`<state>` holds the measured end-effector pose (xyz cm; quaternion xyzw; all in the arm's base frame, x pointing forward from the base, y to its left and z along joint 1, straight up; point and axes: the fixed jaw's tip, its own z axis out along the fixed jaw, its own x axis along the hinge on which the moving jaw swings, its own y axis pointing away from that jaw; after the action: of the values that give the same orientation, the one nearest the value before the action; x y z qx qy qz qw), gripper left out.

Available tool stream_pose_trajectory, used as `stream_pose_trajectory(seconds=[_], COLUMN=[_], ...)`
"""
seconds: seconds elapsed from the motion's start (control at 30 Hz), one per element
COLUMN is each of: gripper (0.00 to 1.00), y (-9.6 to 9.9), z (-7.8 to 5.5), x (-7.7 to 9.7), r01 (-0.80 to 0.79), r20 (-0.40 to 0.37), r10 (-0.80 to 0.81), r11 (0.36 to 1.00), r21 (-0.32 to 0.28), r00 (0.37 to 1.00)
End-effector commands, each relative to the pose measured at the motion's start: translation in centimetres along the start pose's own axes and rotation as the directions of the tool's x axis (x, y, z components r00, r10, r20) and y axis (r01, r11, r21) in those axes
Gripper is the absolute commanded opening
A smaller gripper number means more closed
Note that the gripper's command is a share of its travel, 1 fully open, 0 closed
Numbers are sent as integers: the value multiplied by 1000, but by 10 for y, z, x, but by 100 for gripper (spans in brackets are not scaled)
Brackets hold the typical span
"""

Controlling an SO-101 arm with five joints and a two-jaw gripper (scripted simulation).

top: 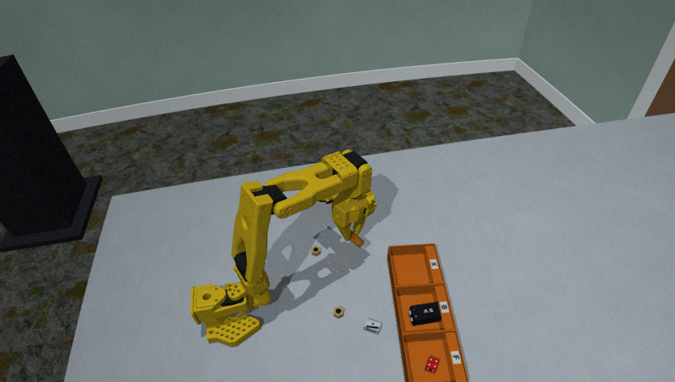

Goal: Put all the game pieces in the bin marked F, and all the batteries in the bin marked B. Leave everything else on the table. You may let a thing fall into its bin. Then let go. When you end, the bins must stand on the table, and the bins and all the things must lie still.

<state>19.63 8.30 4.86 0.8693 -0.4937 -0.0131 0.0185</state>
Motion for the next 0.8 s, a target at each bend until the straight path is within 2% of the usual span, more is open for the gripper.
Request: stream_pose_trajectory(seconds=[0.0, 0.27, 0.77], gripper=[0, 0, 0], y=[-6, -3, -3], z=[-17, -20, -22], x=[10, 27, 35], r01=[37, 115, 151], r20=[-13, -23, -29], r10=[-36, -113, -149], r11=[996, 990, 985], r21=[78, 80, 84], r00=[999, 993, 988])
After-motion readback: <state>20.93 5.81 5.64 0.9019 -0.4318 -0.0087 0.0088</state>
